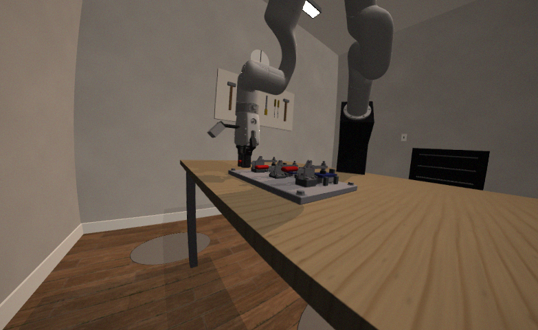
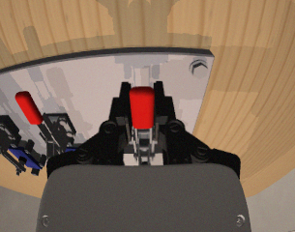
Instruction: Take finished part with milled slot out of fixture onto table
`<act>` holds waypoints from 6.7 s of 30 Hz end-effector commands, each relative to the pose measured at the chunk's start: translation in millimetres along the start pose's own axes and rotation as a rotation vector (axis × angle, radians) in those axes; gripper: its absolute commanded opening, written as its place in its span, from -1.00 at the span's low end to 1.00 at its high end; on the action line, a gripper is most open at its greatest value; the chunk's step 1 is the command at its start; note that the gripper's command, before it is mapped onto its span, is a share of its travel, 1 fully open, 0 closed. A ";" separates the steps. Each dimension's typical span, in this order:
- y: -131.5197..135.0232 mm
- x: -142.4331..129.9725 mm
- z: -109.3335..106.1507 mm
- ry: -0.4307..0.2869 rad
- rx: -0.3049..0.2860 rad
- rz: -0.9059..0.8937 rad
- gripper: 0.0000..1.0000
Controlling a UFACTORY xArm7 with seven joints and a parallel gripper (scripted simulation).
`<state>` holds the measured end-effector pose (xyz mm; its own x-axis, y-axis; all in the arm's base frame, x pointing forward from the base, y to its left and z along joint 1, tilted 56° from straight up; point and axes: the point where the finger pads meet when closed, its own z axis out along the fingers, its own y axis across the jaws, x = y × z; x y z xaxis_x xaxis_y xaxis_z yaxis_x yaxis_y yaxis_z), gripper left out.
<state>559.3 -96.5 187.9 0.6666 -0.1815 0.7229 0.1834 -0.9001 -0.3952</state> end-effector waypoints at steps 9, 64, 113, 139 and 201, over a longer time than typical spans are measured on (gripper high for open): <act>1.3 0.8 -1.5 0.002 -0.003 0.000 -1.00; 1.3 -14.7 -24.1 0.002 -0.003 0.000 -1.00; 1.2 -44.4 -34.0 0.002 -0.003 0.000 -1.00; 1.2 -47.5 -34.0 0.002 -0.003 0.000 -1.00; 1.2 -51.9 -33.8 0.002 -0.003 0.000 -0.05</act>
<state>500.4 -99.8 168.1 0.6670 -0.1815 0.7226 0.1834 -0.9000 -0.3953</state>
